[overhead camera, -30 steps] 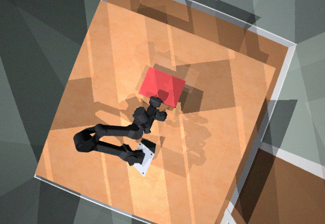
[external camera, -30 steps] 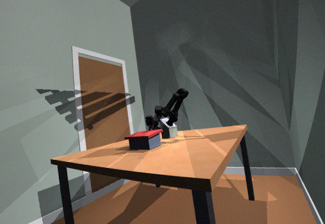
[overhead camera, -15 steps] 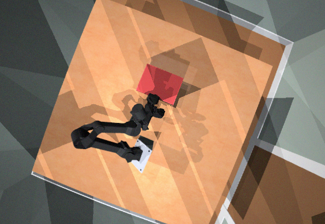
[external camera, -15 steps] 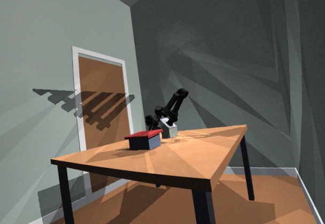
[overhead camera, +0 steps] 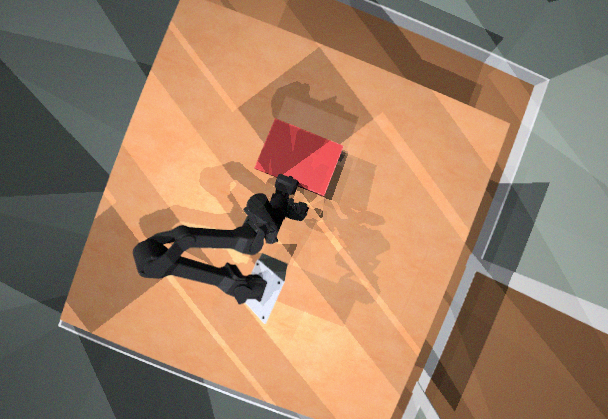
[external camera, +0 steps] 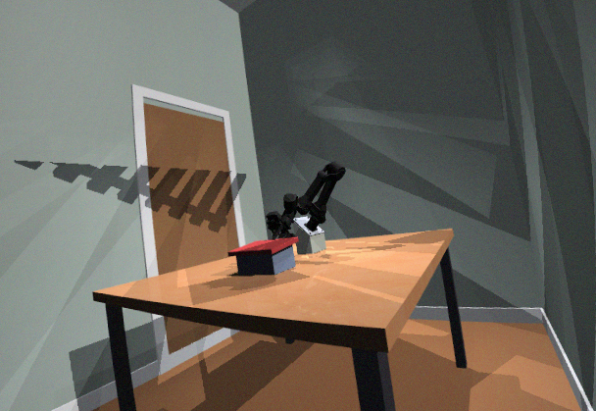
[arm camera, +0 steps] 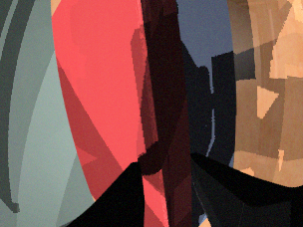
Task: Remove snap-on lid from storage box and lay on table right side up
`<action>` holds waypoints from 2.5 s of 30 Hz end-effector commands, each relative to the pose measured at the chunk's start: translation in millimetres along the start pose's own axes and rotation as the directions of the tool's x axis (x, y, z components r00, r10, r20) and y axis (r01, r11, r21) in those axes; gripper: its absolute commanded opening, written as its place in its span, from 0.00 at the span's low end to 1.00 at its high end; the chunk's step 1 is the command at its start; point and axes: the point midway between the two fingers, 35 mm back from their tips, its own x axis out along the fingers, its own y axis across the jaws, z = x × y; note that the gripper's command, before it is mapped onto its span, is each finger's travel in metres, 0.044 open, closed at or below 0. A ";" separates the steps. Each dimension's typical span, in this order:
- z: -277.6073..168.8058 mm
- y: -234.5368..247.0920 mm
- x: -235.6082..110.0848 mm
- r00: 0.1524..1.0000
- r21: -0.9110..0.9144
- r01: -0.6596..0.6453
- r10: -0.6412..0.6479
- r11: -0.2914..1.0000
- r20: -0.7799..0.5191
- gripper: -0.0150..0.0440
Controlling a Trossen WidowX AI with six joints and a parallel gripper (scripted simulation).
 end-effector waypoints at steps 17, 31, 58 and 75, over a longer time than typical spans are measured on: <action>0.4 0.8 1.5 1.000 0.003 0.001 -0.001 1.000 0.002 0.25; 0.4 1.5 2.4 1.000 0.003 0.001 -0.001 1.000 0.002 0.25; 0.4 3.0 4.1 1.000 0.002 0.001 -0.001 1.000 0.002 0.25; 0.1 21.4 -8.3 1.000 0.003 0.002 -0.002 1.000 0.005 0.25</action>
